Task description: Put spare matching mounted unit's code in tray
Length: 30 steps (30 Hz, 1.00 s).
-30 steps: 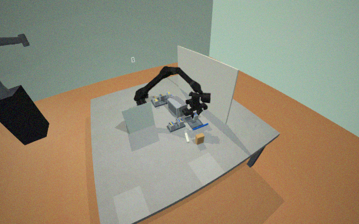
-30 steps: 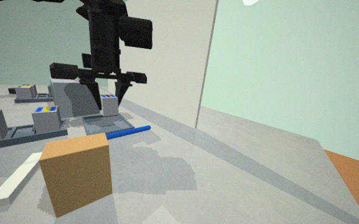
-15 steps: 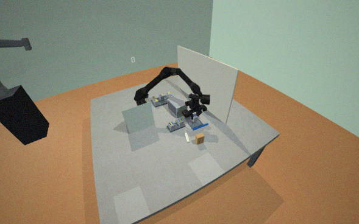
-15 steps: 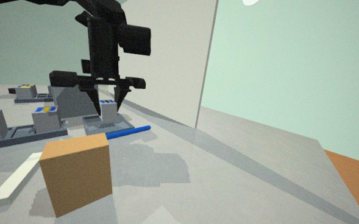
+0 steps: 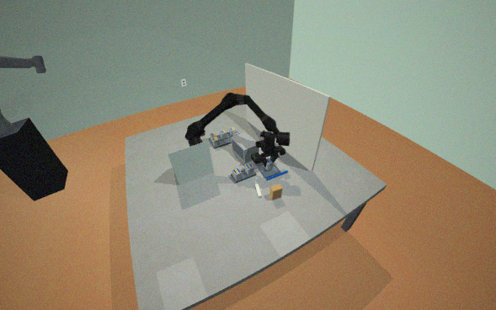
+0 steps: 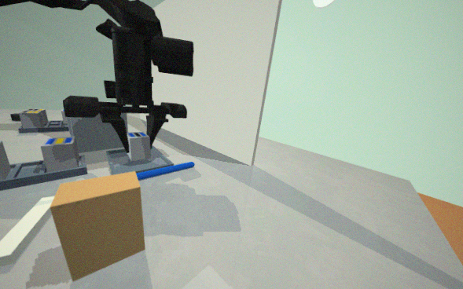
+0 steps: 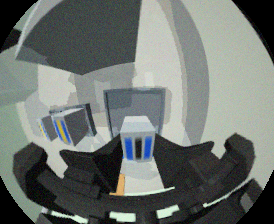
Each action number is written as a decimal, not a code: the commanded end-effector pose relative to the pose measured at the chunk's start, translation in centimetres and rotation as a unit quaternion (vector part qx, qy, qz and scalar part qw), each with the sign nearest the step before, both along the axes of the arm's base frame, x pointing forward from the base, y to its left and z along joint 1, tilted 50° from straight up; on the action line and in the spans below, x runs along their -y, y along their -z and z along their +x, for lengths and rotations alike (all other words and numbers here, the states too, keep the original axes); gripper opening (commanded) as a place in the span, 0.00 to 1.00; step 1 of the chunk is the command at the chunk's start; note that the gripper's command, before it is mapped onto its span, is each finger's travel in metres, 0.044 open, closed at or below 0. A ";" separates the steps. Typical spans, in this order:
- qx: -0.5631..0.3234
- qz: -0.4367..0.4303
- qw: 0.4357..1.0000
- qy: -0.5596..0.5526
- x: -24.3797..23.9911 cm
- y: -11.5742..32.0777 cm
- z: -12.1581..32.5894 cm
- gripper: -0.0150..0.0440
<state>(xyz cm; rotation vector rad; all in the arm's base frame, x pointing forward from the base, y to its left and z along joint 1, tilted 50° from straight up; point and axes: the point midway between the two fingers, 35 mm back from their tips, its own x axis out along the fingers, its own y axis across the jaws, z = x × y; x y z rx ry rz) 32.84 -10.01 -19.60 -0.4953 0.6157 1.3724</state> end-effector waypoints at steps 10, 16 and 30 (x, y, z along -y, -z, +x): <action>0.000 0.000 1.000 0.000 0.0 0.0 0.0 1.00; -0.002 -0.001 1.000 0.002 6.2 -5.3 -0.5 1.00; 0.005 -0.005 1.000 0.012 8.4 -7.3 -0.6 1.00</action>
